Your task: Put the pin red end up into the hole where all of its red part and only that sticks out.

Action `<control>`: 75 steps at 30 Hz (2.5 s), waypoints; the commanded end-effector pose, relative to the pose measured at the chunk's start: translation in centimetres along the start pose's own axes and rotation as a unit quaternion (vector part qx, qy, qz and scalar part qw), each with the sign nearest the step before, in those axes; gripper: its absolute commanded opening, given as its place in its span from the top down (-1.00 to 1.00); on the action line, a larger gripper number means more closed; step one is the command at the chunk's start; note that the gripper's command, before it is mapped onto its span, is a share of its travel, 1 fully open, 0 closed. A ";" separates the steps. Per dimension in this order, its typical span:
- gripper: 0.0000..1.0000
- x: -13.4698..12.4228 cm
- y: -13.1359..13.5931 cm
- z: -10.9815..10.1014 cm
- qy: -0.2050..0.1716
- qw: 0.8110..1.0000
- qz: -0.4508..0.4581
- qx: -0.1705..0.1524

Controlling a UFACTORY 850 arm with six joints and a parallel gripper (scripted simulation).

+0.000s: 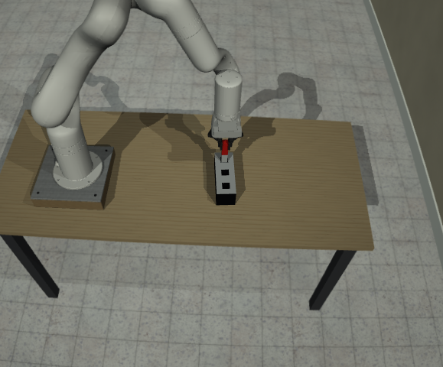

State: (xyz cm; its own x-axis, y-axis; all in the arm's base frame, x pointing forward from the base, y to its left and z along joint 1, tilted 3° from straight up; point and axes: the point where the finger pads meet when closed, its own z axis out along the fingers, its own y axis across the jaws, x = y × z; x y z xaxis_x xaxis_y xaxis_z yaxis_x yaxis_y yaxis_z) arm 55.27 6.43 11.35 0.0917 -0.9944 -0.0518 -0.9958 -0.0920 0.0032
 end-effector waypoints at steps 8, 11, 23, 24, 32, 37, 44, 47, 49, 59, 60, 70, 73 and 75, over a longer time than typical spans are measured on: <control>1.00 -0.1 -0.1 0.2 0.000 1.000 0.000 0.001; 1.00 -0.1 -0.1 0.2 0.000 1.000 0.000 0.001; 1.00 -0.1 -0.2 0.2 0.000 1.000 0.000 0.001; 1.00 -0.1 -0.2 0.2 0.000 1.000 0.000 0.001; 1.00 0.0 -0.2 0.6 0.000 1.000 0.000 0.001; 1.00 0.0 -0.2 0.6 0.000 1.000 0.000 0.001; 1.00 0.0 -0.2 0.6 0.000 1.000 0.000 0.001; 1.00 0.0 -0.2 0.6 0.000 1.000 0.000 0.001; 1.00 -0.1 -0.2 0.6 0.000 1.000 0.000 0.001; 1.00 -0.1 -0.2 0.6 0.000 1.000 0.000 0.001; 1.00 -0.1 -0.2 0.6 0.000 1.000 0.000 0.001; 1.00 -0.1 -0.1 1.0 0.000 1.000 0.000 0.001; 1.00 -0.1 -0.1 1.0 0.000 1.000 0.000 0.001; 1.00 -0.1 -0.1 1.0 0.000 1.000 0.000 0.001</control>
State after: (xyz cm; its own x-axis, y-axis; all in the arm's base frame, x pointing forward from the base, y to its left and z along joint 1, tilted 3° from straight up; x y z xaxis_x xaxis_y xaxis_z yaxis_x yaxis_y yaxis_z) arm 55.23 6.57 10.29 0.0915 -0.9945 -0.0518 -0.9958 -0.0918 0.0037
